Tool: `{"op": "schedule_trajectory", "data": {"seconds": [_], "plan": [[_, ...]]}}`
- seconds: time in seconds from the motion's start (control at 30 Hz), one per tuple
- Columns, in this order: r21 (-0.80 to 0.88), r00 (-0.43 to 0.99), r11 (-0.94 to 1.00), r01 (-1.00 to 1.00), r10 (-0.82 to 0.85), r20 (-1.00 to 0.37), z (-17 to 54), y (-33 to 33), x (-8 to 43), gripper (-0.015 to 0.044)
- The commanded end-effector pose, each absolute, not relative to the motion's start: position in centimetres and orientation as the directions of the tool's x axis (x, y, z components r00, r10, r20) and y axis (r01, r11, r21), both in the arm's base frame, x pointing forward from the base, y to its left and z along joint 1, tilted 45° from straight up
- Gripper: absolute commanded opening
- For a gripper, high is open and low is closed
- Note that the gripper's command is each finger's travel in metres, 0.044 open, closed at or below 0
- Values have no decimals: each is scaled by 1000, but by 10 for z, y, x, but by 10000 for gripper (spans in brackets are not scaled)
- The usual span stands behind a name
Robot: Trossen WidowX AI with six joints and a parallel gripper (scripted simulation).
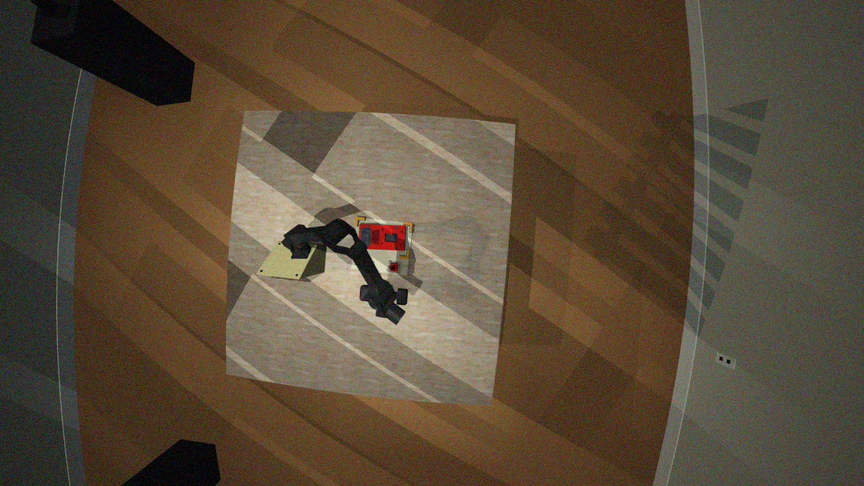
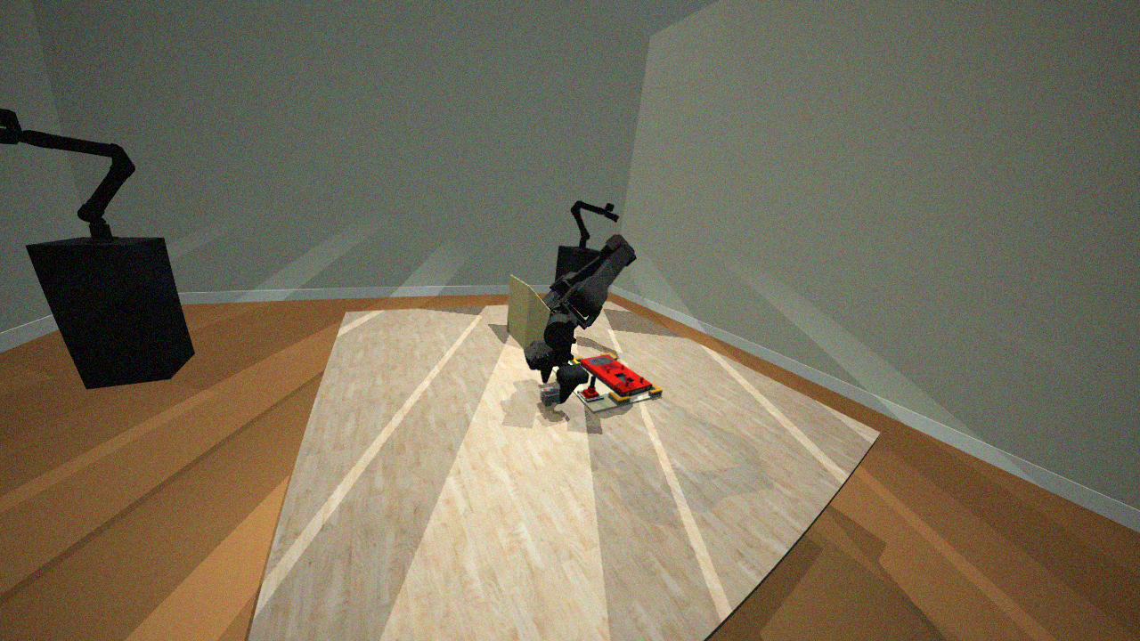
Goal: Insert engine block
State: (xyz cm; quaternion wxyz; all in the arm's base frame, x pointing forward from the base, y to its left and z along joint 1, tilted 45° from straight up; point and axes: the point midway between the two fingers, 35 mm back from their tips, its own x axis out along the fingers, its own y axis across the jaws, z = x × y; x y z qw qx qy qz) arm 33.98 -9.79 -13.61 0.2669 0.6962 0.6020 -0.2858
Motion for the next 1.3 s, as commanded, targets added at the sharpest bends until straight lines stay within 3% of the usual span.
{"op": "schedule_trajectory", "data": {"seconds": [0.0,0.07,0.4,0.67,0.83,1.27], "plan": [[18,106,-134,991,692,-714,-142,-92,338,440],[18,106,-134,991,692,-714,-142,-91,338,440],[18,106,-134,991,692,-714,-142,-91,338,177],[18,106,-134,991,692,-714,-142,-91,338,124],[18,107,-135,991,691,-715,-137,-97,339,0],[17,107,-136,991,687,-718,-110,-126,337,0]]}}
